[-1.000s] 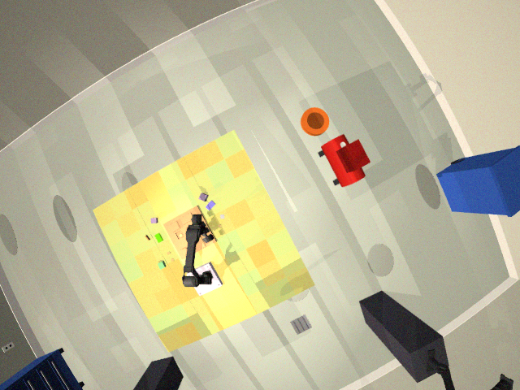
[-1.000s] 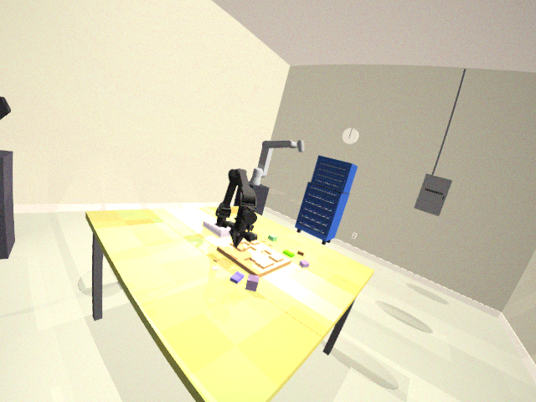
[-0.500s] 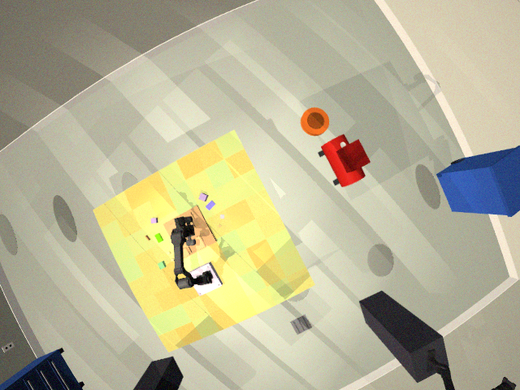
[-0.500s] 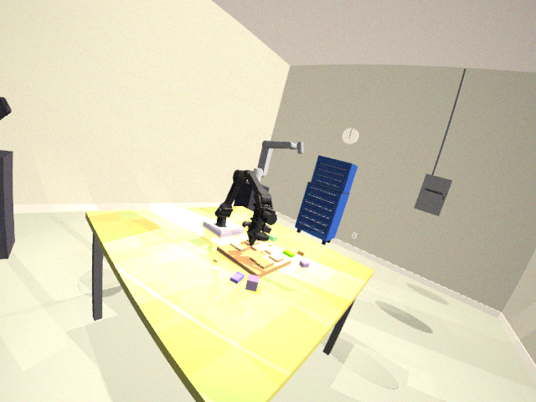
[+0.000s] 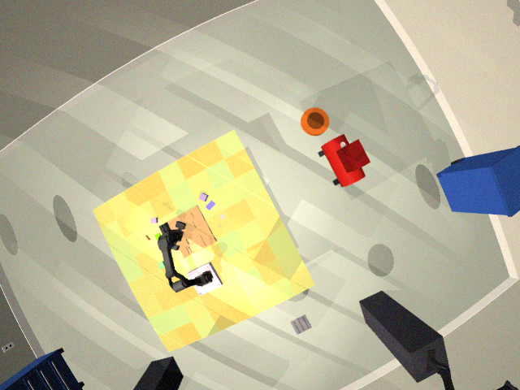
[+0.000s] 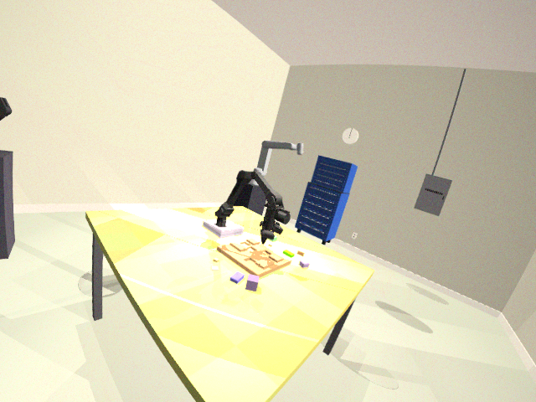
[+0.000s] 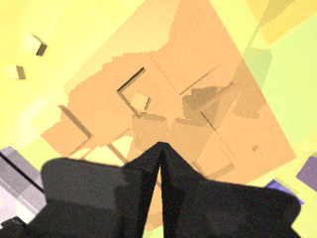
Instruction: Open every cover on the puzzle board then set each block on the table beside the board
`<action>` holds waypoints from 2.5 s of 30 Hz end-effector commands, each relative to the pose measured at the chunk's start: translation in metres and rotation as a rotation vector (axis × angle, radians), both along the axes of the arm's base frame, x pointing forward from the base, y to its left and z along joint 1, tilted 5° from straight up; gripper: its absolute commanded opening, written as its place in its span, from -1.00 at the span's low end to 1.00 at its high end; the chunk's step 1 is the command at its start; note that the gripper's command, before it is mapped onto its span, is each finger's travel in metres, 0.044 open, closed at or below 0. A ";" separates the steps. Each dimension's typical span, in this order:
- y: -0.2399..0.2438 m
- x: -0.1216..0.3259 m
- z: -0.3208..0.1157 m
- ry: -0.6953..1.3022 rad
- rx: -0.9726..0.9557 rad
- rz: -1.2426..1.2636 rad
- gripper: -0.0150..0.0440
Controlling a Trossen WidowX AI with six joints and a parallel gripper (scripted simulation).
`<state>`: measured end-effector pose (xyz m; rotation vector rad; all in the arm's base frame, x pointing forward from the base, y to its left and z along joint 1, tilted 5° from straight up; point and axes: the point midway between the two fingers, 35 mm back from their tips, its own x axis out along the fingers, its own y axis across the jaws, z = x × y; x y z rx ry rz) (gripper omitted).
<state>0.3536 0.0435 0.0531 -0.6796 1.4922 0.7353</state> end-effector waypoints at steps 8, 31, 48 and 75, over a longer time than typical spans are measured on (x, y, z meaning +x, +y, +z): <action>0.049 -0.013 -0.001 0.011 -0.006 -0.264 -0.49; 0.047 -0.015 -0.052 0.011 -0.006 -0.264 -0.49; 0.047 -0.015 -0.063 0.011 -0.006 -0.264 -0.49; 0.054 -0.007 -0.060 0.015 -0.019 -0.516 -0.49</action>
